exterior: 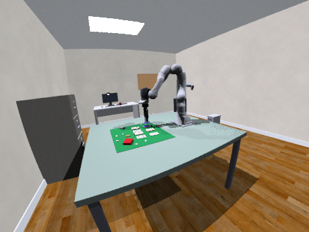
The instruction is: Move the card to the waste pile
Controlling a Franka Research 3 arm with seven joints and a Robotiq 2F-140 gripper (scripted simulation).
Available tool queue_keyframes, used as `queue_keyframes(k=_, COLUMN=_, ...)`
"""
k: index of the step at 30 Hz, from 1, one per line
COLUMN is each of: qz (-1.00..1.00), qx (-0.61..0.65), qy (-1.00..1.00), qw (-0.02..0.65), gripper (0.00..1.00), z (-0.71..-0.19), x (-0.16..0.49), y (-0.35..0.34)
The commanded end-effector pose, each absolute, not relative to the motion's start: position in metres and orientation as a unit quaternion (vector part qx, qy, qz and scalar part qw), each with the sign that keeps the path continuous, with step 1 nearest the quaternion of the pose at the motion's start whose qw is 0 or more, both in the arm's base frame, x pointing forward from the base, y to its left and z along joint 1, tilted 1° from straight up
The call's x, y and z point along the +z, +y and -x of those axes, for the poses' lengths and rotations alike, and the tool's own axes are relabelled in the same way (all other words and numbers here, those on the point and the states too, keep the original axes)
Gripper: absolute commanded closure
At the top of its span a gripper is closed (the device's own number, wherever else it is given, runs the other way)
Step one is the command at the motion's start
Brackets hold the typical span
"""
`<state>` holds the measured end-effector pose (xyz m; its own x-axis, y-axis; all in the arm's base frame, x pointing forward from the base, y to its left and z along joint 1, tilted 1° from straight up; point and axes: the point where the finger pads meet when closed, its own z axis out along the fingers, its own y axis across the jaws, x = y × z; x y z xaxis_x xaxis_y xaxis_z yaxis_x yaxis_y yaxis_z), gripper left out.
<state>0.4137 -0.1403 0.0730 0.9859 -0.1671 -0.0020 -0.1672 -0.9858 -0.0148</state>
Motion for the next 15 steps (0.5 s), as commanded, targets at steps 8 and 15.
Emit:
queue_keyframes(k=8, qz=0.997, qx=-0.001, qy=0.082, qw=0.008, gripper=0.57, z=-0.415, x=0.075, y=-0.139)
queue_keyframes(k=15, qz=0.997, qx=-0.001, qy=0.078, qw=0.008, gripper=0.57, z=-0.417, x=0.075, y=-0.124)
